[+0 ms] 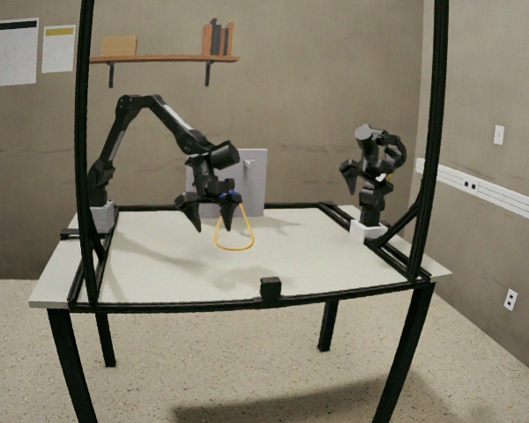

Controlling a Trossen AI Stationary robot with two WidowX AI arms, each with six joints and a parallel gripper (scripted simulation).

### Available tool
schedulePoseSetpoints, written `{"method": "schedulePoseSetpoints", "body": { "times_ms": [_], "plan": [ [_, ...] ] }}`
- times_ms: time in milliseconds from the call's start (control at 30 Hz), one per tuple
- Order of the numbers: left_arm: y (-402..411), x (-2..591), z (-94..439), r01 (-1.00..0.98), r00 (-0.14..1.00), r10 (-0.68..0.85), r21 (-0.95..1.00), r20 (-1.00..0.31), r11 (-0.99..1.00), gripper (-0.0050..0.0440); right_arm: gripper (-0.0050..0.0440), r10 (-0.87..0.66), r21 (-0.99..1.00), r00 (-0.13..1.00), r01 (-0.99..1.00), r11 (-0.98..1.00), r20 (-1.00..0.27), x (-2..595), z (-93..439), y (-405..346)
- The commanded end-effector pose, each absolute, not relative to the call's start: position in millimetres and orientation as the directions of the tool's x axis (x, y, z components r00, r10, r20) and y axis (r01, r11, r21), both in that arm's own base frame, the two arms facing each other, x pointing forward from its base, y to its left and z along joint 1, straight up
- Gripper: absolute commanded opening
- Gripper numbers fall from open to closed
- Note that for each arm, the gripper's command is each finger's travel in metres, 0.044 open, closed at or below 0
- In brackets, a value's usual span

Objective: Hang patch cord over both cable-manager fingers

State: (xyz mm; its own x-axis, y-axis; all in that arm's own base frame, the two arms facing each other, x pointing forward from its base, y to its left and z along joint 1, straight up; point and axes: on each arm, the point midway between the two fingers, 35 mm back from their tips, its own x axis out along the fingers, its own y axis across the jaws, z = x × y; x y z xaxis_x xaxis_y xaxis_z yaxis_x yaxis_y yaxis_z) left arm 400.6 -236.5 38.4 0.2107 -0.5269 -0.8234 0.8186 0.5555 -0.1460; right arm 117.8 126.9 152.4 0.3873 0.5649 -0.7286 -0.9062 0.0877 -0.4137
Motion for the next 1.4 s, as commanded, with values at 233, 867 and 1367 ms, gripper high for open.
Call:
{"method": "schedulePoseSetpoints", "body": {
  "times_ms": [233, 867, 1367],
  "plan": [
    [-238, 405, 52, 0.823, 0.237, -0.538, -0.127, -0.809, 0.554, 0.0440, 0.0440, 0.570, -0.421, 0.394, -0.902, 0.090, -0.721, 119, 157, 127],
    [-228, 406, 61, 0.804, 0.277, -0.530, -0.109, -0.801, 0.585, 0.0440, 0.0440, 0.543, -0.413, 0.422, -0.899, 0.145, -0.726, 135, 154, 131],
    [-177, 417, 132, 0.674, 0.540, -0.484, 0.010, -0.688, 0.739, 0.0440, 0.0440, 0.398, -0.405, 0.604, -0.778, 0.480, -0.690, 229, 140, 143]
  ]
}}
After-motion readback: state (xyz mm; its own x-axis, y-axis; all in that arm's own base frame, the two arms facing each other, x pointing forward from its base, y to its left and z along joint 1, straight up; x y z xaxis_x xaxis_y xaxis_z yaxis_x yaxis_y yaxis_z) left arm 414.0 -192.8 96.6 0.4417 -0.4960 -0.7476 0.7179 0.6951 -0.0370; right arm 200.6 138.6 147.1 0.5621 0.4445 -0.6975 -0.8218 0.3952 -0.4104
